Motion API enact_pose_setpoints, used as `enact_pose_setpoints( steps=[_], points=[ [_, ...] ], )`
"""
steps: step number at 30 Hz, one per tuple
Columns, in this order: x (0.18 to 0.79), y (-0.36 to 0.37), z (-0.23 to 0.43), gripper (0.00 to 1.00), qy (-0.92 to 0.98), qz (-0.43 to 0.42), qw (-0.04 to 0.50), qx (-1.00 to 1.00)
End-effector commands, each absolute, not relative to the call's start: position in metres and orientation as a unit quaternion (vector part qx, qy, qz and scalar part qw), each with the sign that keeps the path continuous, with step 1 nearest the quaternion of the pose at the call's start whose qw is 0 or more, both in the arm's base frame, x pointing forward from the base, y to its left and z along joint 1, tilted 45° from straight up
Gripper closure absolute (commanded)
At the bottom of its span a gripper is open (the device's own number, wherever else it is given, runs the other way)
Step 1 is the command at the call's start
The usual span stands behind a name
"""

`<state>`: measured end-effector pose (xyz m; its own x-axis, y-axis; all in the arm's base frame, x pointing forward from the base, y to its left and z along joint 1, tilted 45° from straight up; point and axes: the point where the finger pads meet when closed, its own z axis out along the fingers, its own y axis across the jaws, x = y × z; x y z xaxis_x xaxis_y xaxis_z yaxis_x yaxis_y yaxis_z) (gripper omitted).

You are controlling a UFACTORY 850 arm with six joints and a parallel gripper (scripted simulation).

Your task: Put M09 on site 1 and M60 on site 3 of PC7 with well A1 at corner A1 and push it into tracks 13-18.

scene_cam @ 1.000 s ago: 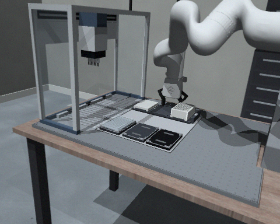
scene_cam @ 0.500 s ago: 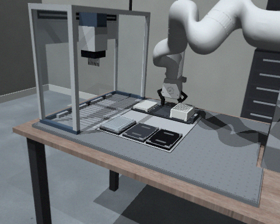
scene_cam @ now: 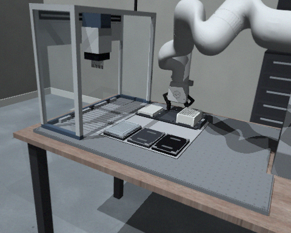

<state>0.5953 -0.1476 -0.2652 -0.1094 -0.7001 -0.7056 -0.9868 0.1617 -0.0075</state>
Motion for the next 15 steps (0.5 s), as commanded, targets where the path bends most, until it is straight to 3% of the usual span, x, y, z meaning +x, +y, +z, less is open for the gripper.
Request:
enact_pose_setpoints(
  steps=[1, 15],
  points=[
    [0.5964, -0.1472, -0.2628, 0.00, 0.704, 0.243, 0.294, -0.600],
    [0.5971, -0.1430, -0.2586, 0.00, 0.704, 0.243, 0.294, -0.600]
  ],
)
